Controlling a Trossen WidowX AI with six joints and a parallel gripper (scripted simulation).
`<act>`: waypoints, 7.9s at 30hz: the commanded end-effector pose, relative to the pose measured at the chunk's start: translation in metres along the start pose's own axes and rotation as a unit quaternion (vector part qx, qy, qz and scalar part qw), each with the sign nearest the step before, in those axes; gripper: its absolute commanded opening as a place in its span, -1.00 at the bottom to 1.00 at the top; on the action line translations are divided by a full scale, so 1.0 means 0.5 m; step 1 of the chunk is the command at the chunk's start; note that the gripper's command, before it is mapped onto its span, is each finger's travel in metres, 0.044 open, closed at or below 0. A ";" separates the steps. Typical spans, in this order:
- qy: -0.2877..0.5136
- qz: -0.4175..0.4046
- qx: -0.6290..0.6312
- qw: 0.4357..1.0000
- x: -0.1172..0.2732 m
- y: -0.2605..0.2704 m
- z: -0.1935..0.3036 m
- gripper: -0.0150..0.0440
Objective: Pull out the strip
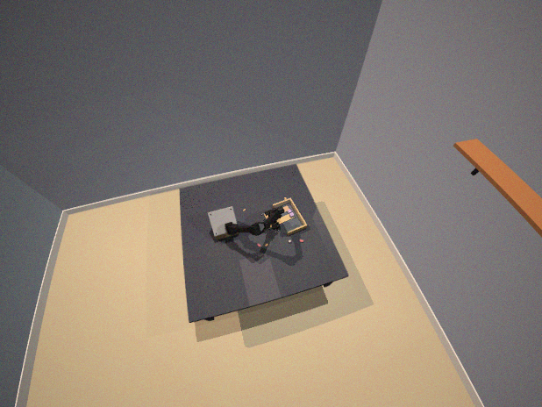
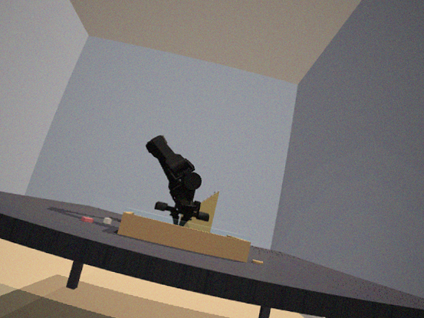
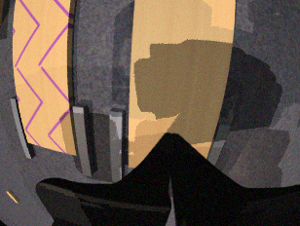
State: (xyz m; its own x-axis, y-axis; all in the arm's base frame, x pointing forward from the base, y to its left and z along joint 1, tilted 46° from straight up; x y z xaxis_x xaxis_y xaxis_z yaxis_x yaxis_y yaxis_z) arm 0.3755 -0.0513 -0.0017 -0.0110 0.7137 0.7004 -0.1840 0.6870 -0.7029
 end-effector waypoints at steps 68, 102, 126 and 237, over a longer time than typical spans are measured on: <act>0.002 0.003 0.002 1.000 -0.011 0.012 0.092 -0.49; 0.003 0.002 0.003 1.000 -0.013 0.022 0.193 -0.49; 0.003 0.002 0.004 1.000 -0.013 0.029 0.266 -0.49; 0.001 0.001 -0.016 1.000 0.111 0.006 0.034 1.00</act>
State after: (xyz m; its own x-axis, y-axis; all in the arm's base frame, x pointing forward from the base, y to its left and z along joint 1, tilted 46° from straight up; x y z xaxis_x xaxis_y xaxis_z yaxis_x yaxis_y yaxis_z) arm 0.3467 -0.0137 0.0379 -0.0123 0.7165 0.6975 -0.1487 0.6885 -0.7098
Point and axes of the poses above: the point midway between the two fingers, 35 mm back from their tips, its own x axis back along the fingers, its own y axis across the jaws, z = x × y, the point moved 4 cm from there along x, back along the fingers, and after that the axes turned 4 degrees about x, right-handed, at the moved point
